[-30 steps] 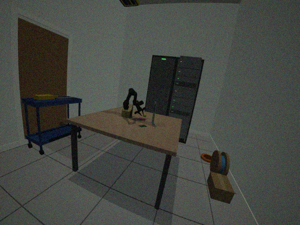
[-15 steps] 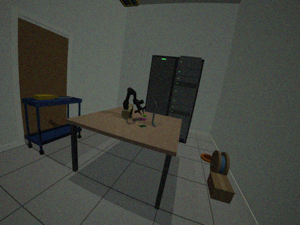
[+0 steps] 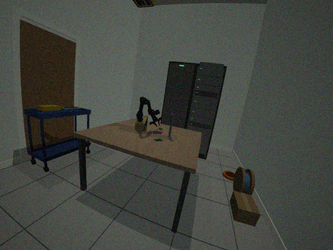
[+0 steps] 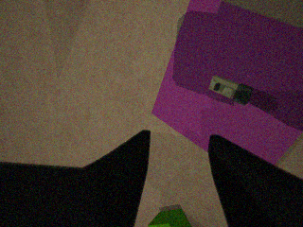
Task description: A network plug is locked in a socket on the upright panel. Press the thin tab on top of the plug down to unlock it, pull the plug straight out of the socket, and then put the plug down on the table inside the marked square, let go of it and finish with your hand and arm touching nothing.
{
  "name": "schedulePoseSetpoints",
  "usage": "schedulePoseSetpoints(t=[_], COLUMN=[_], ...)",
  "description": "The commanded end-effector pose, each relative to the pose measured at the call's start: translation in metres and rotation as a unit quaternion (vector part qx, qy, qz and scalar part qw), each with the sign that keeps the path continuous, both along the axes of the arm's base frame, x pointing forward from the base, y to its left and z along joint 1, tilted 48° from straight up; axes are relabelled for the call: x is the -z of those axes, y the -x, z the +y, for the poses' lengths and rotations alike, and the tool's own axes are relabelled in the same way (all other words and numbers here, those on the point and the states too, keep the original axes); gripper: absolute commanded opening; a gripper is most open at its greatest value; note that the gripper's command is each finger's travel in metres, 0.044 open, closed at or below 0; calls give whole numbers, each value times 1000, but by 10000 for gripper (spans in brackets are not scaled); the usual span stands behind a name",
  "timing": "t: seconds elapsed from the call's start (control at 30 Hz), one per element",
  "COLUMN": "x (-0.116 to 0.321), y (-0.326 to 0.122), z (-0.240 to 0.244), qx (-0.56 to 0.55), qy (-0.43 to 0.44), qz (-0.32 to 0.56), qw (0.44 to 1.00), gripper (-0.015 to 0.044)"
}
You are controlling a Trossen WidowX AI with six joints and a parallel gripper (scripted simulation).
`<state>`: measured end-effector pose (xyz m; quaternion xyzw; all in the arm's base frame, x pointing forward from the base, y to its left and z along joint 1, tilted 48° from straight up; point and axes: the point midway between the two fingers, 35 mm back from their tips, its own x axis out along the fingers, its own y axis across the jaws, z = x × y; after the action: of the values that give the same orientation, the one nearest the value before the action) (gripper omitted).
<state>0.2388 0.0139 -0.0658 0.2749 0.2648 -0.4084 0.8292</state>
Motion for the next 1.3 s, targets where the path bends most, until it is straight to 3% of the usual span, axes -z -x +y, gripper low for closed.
schedulePoseSetpoints(t=[0.0,1.27], x=[-3,-33], y=[-1,2], z=[3,31], qx=[2,-1], qy=[0,2], qz=[-4,-2], qw=[1000,1000], gripper=[156,156])
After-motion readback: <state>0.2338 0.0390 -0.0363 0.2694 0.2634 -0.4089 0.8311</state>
